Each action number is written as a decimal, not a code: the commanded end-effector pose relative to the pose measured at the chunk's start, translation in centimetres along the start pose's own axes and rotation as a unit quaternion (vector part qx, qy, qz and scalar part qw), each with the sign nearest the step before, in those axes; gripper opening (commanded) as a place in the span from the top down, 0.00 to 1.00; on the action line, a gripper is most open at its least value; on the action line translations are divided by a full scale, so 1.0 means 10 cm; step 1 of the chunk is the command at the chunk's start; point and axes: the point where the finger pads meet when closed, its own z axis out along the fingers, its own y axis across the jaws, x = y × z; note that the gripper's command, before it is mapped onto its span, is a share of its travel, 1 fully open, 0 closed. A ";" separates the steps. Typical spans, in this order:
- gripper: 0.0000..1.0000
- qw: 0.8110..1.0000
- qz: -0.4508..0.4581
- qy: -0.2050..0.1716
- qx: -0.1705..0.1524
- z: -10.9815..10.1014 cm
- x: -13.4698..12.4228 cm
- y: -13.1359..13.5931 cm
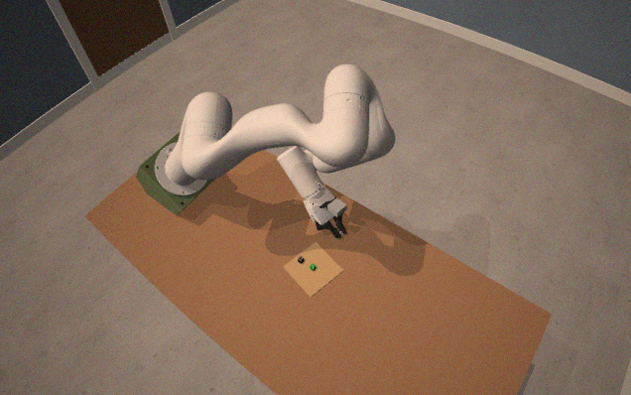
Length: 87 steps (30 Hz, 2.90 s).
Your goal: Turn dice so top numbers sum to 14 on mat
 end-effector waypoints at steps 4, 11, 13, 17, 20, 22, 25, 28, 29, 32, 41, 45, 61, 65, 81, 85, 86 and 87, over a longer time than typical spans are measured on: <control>0.89 1.000 0.000 0.000 0.000 0.00 0.00 0.00; 0.89 1.000 0.000 0.000 0.000 0.00 0.00 0.00; 0.89 1.000 0.000 0.000 0.000 0.00 0.00 0.00; 0.89 1.000 0.000 0.000 0.000 0.00 0.00 0.00; 0.89 1.000 0.000 0.000 0.000 0.00 0.00 0.00; 0.89 1.000 0.000 0.000 0.000 0.00 0.00 0.00; 0.89 1.000 0.000 0.000 0.000 0.00 0.00 0.00; 0.89 1.000 0.000 0.000 0.000 0.00 0.00 0.00; 0.89 1.000 0.000 0.000 0.000 0.00 0.00 0.00; 0.85 1.000 0.000 0.000 0.000 0.00 0.00 0.00; 0.77 1.000 0.000 0.000 0.000 0.00 0.00 0.00; 0.73 1.000 0.000 0.000 0.000 0.00 0.00 0.00; 0.69 1.000 0.000 0.000 0.000 0.00 0.00 0.00; 0.69 1.000 0.000 0.000 0.000 0.00 0.00 0.00; 0.69 1.000 0.000 0.000 0.000 0.00 0.00 0.00; 0.69 1.000 0.000 0.000 0.000 0.00 0.00 0.00; 0.69 1.000 0.000 0.000 0.000 0.00 0.00 0.00; 0.69 1.000 0.000 0.000 0.000 0.00 0.00 0.00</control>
